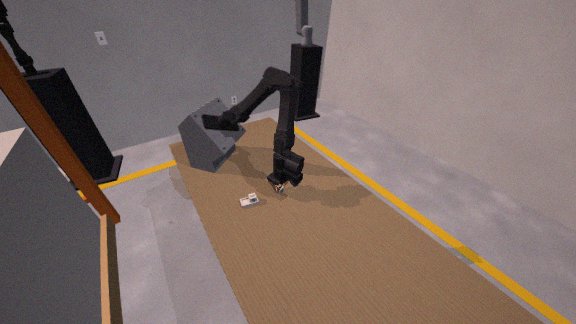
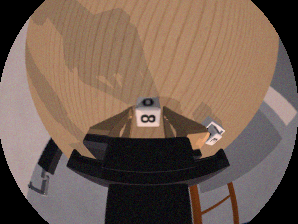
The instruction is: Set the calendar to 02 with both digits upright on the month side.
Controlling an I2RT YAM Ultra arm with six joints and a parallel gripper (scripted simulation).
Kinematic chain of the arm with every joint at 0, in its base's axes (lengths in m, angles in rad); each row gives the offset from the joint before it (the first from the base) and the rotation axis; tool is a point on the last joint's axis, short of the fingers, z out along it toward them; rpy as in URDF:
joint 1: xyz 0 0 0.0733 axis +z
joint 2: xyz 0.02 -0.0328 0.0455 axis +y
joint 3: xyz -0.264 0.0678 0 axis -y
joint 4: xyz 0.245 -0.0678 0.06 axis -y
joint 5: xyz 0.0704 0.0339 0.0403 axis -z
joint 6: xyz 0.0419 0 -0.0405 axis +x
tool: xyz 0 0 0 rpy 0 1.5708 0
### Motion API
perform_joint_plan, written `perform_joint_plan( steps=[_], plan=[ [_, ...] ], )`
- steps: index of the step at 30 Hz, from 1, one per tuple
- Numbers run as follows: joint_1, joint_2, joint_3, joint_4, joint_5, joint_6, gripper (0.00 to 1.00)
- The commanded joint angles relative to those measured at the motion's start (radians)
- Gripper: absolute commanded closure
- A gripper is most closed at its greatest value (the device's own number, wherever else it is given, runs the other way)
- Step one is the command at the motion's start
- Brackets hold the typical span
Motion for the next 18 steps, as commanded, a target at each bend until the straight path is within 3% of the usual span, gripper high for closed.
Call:
perform_joint_plan(
  steps=[1,13,14,18],
  plan=[
    [-0.001,-0.005,0.004,0.001,0.001,0.000,0.55],
    [-0.001,-0.005,0.004,0.001,0.001,0.000,0.55],
    [-0.001,-0.005,0.004,0.001,0.001,0.000,0.74],
    [-0.001,-0.005,0.004,0.001,0.001,0.000,0.74]
  ],
)
